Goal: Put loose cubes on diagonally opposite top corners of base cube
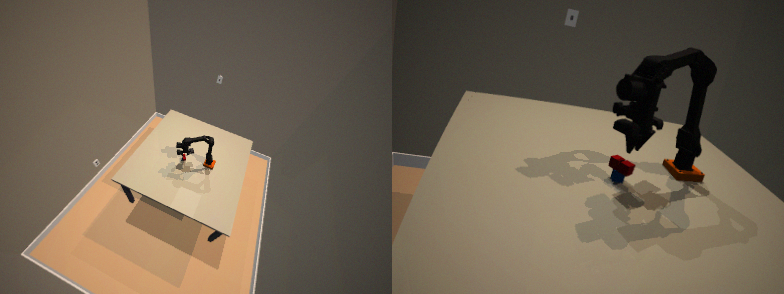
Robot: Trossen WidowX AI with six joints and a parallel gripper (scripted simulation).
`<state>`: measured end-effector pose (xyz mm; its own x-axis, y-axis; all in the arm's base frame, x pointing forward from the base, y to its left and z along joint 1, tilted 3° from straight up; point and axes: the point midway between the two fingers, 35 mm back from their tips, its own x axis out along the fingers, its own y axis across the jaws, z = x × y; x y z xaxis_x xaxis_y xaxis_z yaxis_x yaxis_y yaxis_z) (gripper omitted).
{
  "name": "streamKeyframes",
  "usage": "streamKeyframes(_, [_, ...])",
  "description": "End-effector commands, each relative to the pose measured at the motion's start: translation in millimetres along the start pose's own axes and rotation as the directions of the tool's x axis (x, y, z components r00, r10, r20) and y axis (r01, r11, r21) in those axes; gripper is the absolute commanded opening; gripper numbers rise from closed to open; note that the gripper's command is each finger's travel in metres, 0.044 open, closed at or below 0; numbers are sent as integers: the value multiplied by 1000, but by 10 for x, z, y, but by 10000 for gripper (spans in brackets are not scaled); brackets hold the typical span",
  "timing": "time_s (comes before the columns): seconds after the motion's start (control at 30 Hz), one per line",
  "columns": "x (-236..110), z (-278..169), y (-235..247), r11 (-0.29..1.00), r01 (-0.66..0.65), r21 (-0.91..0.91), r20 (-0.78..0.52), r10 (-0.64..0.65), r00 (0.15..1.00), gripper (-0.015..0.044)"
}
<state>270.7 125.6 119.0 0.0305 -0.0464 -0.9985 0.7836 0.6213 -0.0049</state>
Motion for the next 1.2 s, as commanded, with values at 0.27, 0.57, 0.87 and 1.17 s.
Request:
streamKeyframes(0.27, [-113,4,15,1000,-13,5,2,13,1000,205])
streamKeyframes(0.57, [-162,1,6,1000,-5,0,1,5,1000,362])
streamKeyframes(0.87, [-190,1,5,1000,-5,0,1,5,1000,400])
streamKeyframes(1.17, [-193,-945,257,1000,-2,-6,-12,2,1000,400])
